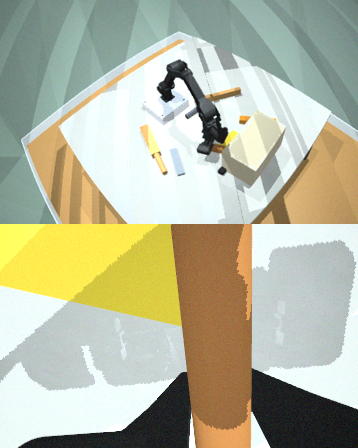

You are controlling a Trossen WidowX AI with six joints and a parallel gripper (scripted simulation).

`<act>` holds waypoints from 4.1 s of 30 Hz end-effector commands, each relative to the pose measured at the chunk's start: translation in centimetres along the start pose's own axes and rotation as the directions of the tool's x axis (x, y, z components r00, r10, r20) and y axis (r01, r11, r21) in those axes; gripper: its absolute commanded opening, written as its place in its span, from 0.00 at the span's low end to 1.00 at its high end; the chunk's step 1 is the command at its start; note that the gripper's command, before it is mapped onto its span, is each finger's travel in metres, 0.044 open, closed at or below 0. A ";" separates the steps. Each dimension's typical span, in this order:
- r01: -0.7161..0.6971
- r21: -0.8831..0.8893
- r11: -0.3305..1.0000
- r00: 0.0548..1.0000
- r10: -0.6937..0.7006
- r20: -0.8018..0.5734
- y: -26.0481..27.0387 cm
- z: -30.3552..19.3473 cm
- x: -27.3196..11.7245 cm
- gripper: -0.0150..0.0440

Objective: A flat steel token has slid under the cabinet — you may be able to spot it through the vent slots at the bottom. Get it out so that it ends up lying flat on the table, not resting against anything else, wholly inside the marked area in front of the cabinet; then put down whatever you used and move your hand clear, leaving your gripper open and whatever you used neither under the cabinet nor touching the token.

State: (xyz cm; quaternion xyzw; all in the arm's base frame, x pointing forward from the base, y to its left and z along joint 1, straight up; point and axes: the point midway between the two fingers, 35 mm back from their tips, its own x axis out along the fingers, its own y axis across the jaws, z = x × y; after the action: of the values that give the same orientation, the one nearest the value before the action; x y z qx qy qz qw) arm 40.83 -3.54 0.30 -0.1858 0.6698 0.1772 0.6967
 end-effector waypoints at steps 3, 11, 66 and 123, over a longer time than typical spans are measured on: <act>-0.005 -0.004 1.000 1.000 0.005 0.000 1.1 0.0 0.1 0.25; -0.005 -0.004 1.000 1.000 0.005 0.000 1.4 -0.1 0.1 0.25; -0.005 -0.004 1.000 1.000 0.005 -0.005 1.1 -6.5 0.2 0.25; -0.004 -0.004 1.000 1.000 0.004 -0.012 0.7 -15.4 0.2 0.25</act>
State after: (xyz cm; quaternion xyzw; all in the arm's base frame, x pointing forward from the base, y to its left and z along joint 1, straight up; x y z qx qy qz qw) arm 27.65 -10.37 -0.36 -0.1868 0.6733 0.1786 0.6927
